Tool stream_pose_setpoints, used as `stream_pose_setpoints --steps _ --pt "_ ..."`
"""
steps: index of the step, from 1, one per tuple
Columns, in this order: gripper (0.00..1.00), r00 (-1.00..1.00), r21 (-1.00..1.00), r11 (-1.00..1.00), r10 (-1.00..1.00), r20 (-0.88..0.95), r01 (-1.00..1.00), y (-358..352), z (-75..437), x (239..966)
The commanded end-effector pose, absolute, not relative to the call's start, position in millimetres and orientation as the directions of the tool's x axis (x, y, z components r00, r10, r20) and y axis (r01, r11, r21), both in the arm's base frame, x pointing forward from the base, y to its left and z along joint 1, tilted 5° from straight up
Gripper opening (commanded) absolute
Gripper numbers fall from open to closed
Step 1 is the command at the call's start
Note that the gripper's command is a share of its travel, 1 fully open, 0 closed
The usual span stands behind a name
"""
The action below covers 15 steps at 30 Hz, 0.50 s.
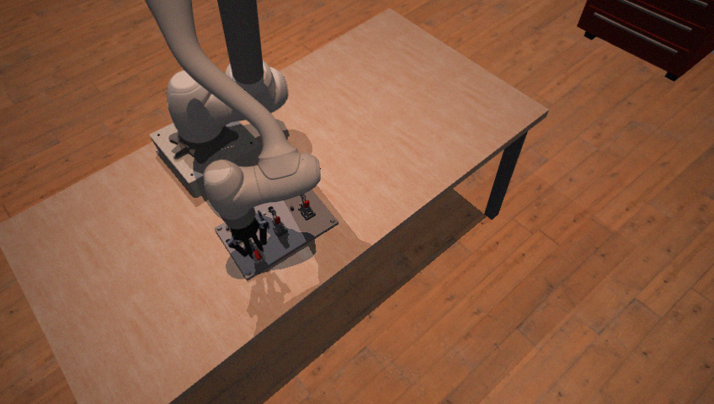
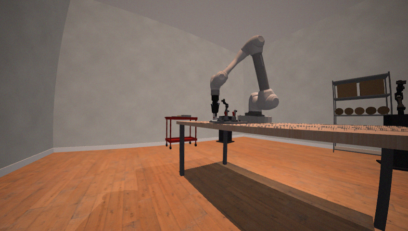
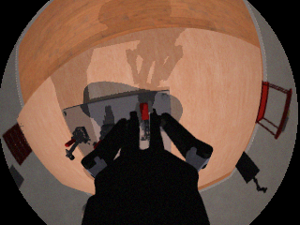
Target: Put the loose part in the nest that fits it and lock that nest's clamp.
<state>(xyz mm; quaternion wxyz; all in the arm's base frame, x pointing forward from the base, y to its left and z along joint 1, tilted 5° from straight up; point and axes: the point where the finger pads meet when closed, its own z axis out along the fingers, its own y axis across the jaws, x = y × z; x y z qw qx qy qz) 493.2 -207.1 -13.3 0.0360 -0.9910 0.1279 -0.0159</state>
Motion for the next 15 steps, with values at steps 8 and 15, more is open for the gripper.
stream_pose_setpoints --steps 8,15 --pt "0.10 0.967 -0.076 -0.965 -0.255 0.021 -0.252 -207.0 -17.1 494.1" --pt "0.10 0.967 -0.076 -0.965 -0.255 0.021 -0.252 -207.0 -17.5 494.3"
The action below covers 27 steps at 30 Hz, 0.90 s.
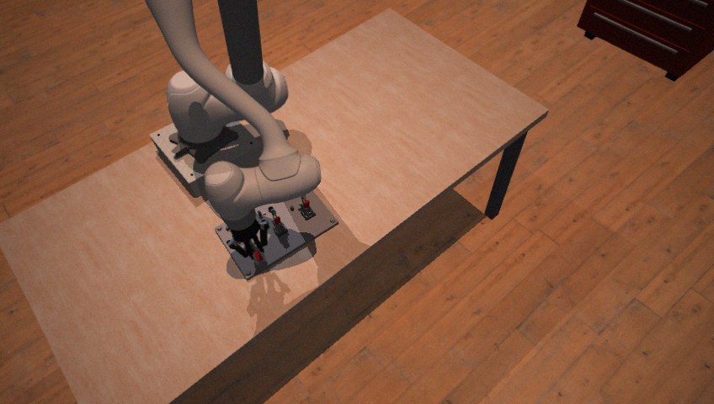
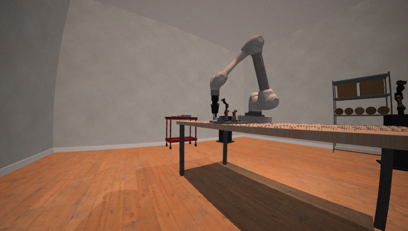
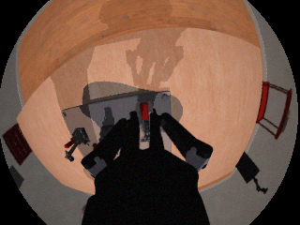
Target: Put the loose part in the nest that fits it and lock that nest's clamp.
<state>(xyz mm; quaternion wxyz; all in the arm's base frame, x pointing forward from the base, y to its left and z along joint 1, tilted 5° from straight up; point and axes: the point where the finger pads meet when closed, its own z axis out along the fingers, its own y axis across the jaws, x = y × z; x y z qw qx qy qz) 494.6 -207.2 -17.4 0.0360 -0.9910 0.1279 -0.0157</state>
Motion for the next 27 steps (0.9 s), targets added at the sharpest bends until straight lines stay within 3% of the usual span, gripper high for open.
stream_pose_setpoints --steps 1,12,13,27 --pt "0.10 0.967 -0.076 -0.965 -0.255 0.021 -0.252 -207.0 -17.5 494.3" --pt "0.10 0.967 -0.076 -0.965 -0.255 0.021 -0.252 -207.0 -17.5 494.3" --pt "0.35 0.967 -0.076 -0.965 -0.255 0.021 -0.252 -207.0 -17.5 494.3" --pt "0.35 0.967 -0.076 -0.965 -0.255 0.021 -0.252 -207.0 -17.5 494.3"
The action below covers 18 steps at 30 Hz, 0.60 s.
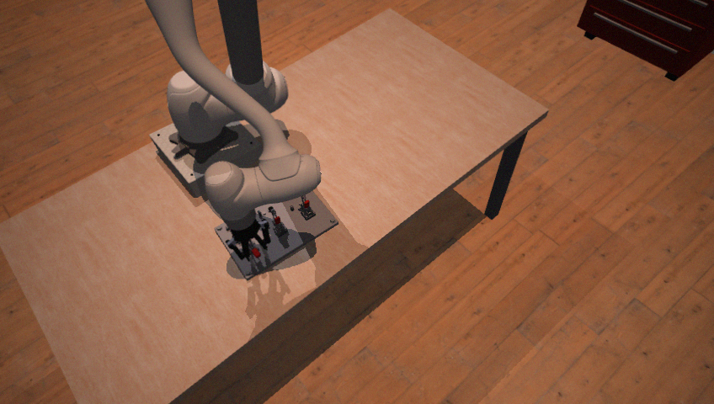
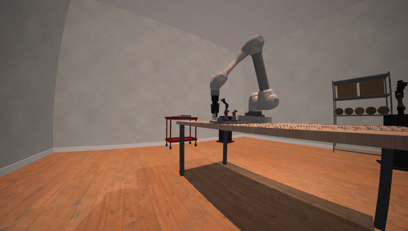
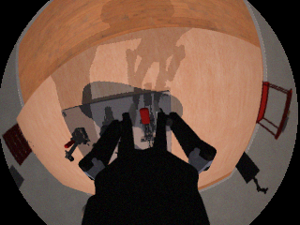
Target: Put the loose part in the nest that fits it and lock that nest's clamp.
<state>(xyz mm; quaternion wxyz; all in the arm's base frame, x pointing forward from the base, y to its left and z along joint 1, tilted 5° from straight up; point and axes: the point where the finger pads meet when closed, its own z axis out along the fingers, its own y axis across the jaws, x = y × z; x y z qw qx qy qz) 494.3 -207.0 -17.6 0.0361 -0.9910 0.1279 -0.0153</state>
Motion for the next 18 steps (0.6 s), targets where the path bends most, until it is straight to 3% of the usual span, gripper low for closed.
stream_pose_setpoints --steps 1,18 --pt "0.35 0.967 -0.076 -0.965 -0.255 0.021 -0.252 -207.0 -17.5 494.3" --pt "0.35 0.967 -0.076 -0.965 -0.255 0.021 -0.252 -207.2 -14.9 494.2"
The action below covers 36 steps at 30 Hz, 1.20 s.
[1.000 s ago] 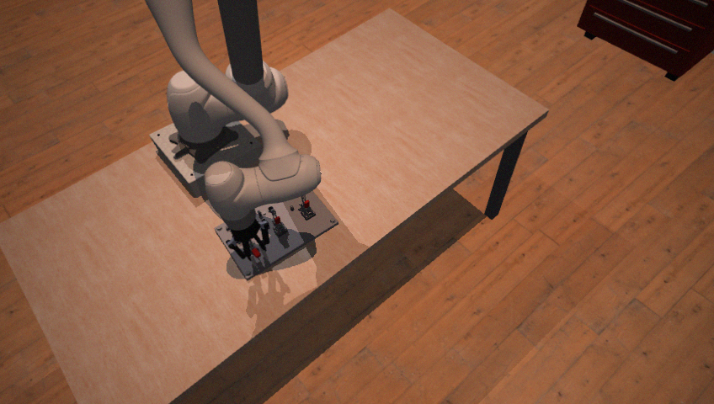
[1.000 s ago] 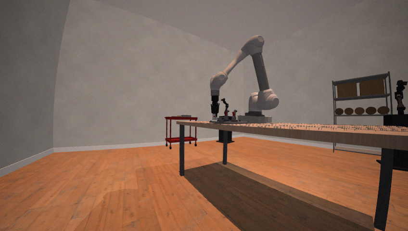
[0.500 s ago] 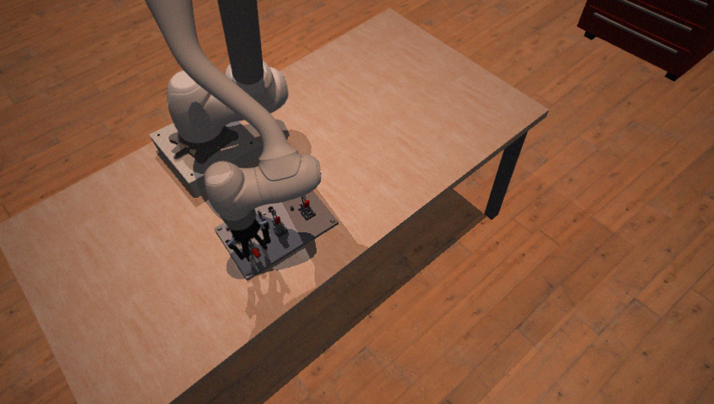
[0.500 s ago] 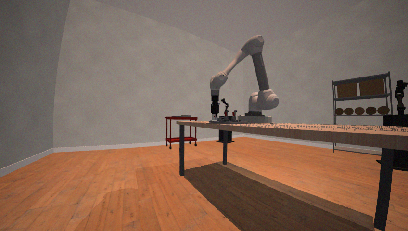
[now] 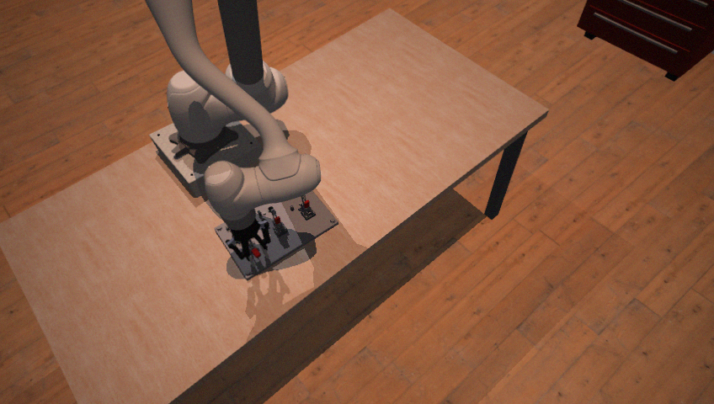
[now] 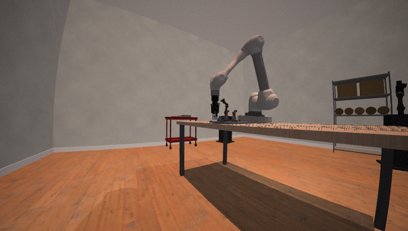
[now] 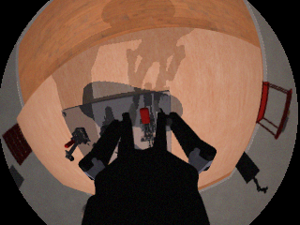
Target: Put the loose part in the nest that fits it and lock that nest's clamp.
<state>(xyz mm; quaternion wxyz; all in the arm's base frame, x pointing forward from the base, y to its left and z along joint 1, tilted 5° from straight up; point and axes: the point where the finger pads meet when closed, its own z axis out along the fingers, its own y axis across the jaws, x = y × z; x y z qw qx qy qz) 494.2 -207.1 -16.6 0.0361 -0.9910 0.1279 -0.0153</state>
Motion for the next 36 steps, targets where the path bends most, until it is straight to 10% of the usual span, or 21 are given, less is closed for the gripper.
stream_pose_setpoints --steps 1,36 --pt "0.35 0.967 -0.076 -0.965 -0.255 0.021 -0.252 -207.3 -13.2 494.1" --pt "0.35 0.967 -0.076 -0.965 -0.255 0.021 -0.252 -211.1 42.3 491.9"
